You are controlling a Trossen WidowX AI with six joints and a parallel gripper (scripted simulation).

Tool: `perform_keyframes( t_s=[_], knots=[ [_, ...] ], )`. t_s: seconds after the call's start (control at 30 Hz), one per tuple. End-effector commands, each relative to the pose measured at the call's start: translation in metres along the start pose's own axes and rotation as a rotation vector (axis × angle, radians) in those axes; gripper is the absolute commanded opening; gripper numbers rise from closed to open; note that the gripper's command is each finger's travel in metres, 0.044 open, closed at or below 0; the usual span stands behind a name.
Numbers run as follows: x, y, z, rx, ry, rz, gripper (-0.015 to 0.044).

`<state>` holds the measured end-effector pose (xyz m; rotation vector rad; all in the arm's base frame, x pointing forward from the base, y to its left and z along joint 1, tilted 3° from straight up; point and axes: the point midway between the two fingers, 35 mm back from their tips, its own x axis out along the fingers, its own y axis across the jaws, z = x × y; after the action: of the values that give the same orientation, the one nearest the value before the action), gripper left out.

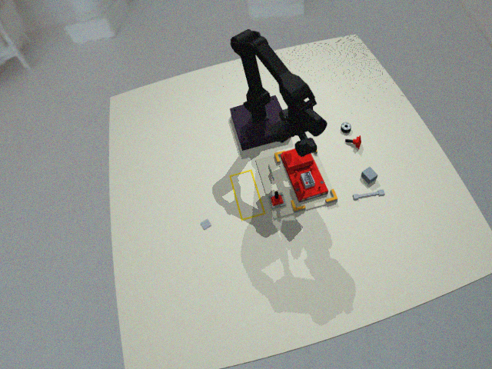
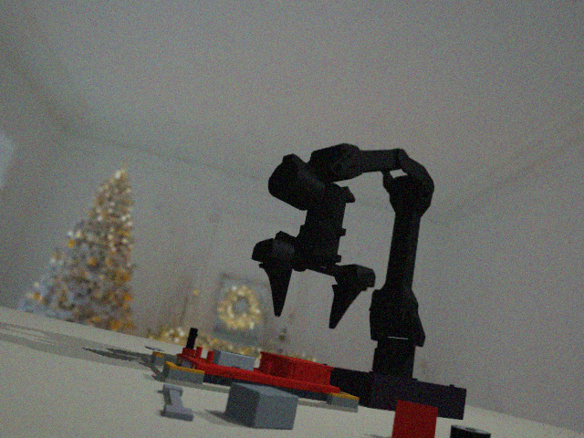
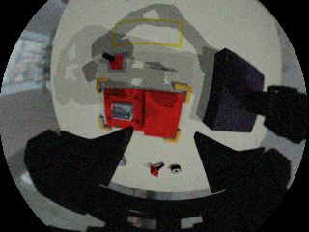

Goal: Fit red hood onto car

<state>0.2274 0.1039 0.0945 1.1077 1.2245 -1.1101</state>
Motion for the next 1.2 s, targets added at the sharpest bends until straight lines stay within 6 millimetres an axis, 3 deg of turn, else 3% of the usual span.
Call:
perform_keyframes(
  t_s=[0.0, 1.17],
  knots=[
    [0.003, 0.001, 0.0, 0.008, -0.004, 0.004, 0.044],
    [0.035, 0.003, 0.0, 0.008, -0.004, 0.004, 0.044]
  ],
)
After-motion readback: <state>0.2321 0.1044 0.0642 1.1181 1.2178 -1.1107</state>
